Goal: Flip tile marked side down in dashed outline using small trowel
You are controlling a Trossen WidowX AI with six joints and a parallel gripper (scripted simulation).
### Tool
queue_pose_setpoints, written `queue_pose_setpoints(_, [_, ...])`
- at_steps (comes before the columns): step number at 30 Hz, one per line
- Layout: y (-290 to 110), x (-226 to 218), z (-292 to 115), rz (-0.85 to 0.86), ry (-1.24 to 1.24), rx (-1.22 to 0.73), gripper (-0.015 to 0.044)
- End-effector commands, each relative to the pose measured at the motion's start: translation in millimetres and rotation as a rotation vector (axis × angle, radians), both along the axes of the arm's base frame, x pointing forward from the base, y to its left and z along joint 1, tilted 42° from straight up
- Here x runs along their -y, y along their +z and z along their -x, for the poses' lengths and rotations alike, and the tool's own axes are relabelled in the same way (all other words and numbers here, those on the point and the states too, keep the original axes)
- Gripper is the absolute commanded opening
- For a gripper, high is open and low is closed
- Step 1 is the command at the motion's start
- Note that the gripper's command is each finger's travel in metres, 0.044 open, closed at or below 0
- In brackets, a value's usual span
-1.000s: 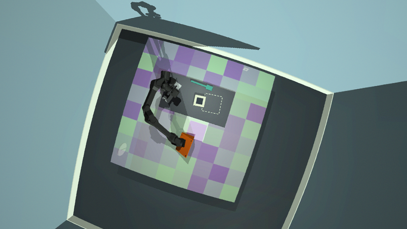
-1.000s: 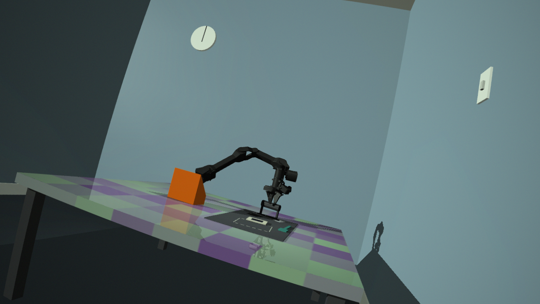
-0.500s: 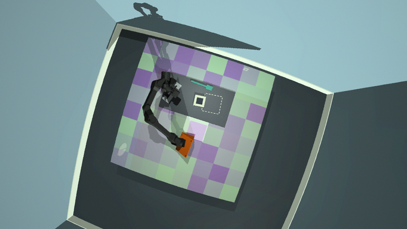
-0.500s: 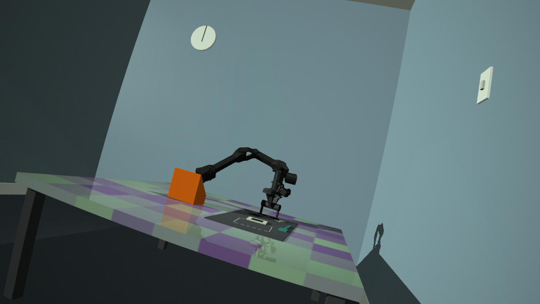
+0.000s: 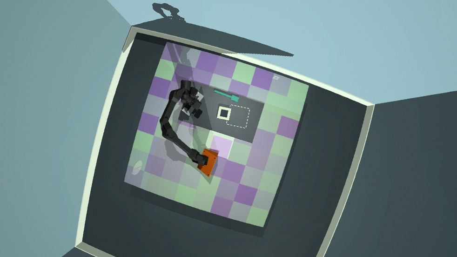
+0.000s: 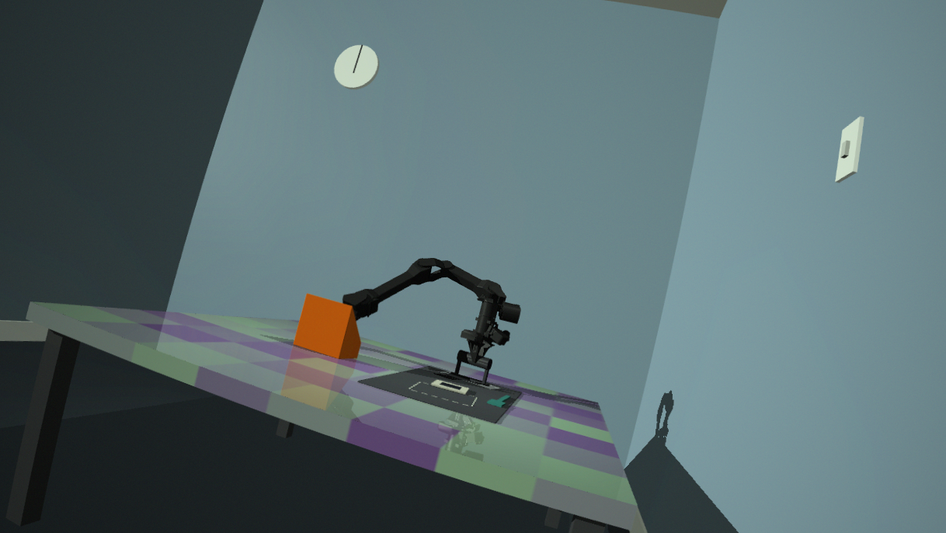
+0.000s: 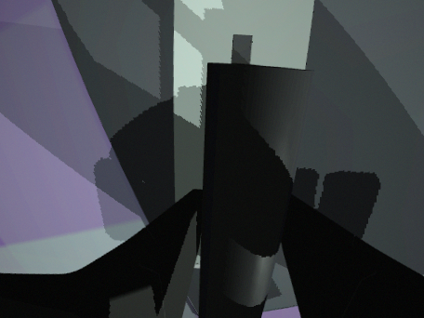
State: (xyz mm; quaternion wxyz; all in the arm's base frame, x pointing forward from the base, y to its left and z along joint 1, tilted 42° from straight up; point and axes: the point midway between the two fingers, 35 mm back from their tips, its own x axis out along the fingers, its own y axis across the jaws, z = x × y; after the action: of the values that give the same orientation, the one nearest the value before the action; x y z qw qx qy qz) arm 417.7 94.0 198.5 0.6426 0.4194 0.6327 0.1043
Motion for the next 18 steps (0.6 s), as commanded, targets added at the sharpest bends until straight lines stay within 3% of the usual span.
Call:
queue_pose_setpoints(1, [-2.1, 0.9, 0.6, 0.008, -0.005, -0.01, 0.013])
queue_pose_setpoints(7, [-2.1, 0.9, 0.6, 0.012, 0.01, 0.003, 0.013])
queue_pose_setpoints(18, [-2.1, 0.9, 0.6, 0.069, 0.247, 0.218, 0.013])
